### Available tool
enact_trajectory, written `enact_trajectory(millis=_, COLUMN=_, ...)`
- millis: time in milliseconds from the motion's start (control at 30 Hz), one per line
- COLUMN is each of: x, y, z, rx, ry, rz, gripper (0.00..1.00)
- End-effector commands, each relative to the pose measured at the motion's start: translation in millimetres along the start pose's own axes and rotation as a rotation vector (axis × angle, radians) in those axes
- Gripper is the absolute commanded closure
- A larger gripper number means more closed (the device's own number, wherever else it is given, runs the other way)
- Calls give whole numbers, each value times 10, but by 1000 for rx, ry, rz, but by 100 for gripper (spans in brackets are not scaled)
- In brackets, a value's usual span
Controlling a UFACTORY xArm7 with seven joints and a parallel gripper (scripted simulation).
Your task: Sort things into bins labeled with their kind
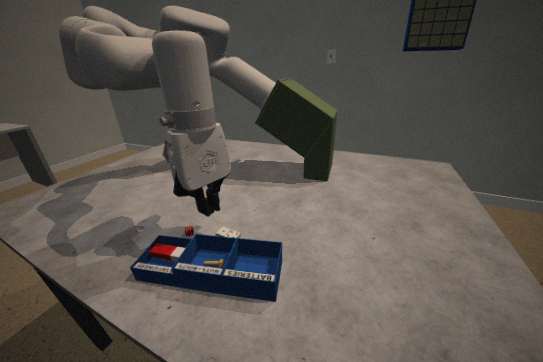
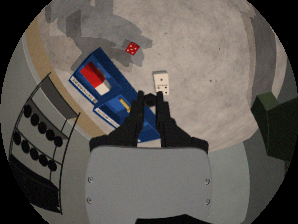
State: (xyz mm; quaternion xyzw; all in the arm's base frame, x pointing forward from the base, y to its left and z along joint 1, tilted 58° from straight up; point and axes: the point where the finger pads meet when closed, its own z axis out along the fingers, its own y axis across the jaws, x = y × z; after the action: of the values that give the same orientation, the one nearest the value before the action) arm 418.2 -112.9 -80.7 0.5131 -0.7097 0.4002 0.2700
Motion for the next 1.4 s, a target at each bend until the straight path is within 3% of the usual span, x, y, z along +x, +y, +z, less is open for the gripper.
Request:
enact_trajectory(millis=0, x=-179, y=-150, z=-13, rx=1, ry=-1, rz=-146, gripper=100)
enact_trajectory(millis=467, x=-687, y=-578, z=-15, rx=1, ry=-1, rz=-530, gripper=100)
enact_trajectory(millis=1033, x=-669, y=-563, z=-15, rx=1, ry=-1, rz=-530, gripper=100)
enact_trajectory(millis=1367, x=-669, y=-563, z=146, rx=1, ry=-1, rz=-530, gripper=100)
